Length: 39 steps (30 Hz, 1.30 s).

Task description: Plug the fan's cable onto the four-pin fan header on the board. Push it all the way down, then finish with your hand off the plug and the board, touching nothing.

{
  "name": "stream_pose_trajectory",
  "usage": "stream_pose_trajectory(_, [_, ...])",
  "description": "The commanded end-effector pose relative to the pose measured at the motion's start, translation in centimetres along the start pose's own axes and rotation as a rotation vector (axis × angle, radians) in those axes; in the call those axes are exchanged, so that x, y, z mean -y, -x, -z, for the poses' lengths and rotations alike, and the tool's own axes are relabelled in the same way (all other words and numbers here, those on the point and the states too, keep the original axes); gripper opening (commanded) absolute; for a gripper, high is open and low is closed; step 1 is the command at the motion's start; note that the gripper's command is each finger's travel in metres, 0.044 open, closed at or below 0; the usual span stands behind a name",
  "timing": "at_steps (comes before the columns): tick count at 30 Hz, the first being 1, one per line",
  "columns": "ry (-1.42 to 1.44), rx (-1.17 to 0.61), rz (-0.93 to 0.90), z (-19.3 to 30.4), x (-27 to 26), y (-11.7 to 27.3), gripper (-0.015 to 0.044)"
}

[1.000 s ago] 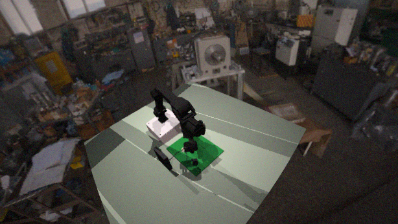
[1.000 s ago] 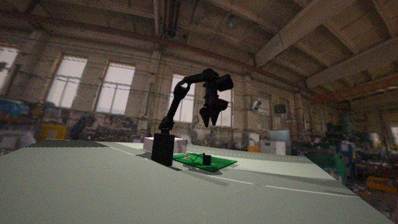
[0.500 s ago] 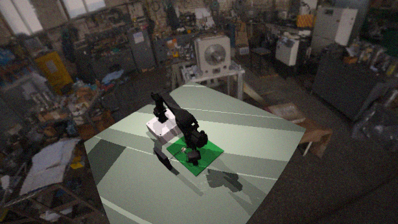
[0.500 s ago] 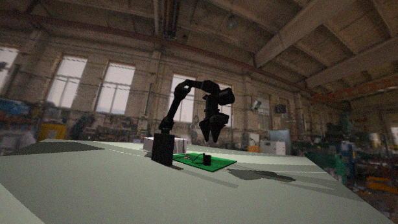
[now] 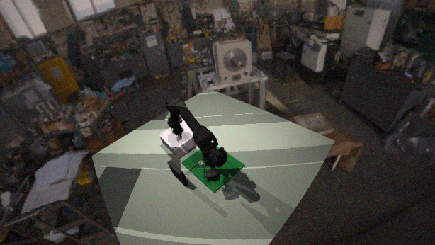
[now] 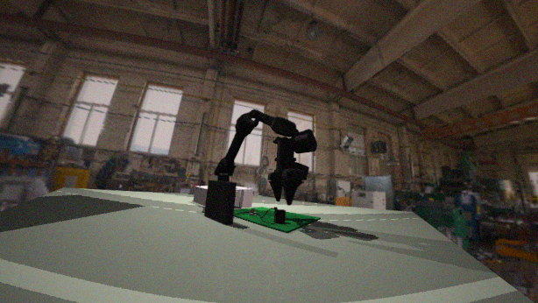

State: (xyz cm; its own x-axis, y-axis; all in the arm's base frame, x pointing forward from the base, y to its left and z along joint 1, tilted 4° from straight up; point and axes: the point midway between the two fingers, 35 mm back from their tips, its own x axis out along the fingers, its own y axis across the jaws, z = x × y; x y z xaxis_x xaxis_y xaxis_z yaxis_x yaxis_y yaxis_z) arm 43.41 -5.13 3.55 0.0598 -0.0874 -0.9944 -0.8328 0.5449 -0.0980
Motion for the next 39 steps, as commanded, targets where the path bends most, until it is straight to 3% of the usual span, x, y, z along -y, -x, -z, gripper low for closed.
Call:
stream_pose_trajectory(1, [0.004,-0.001,-0.015,0.0,-0.3,-1.1,0.044])
stream_pose_trajectory(25, [0.004,-0.001,-0.015,0.1,-0.4,-5.0,0.044])
stream_pose_trajectory(39, [0.004,-0.001,-0.015,0.1,-0.4,-5.1,0.044])
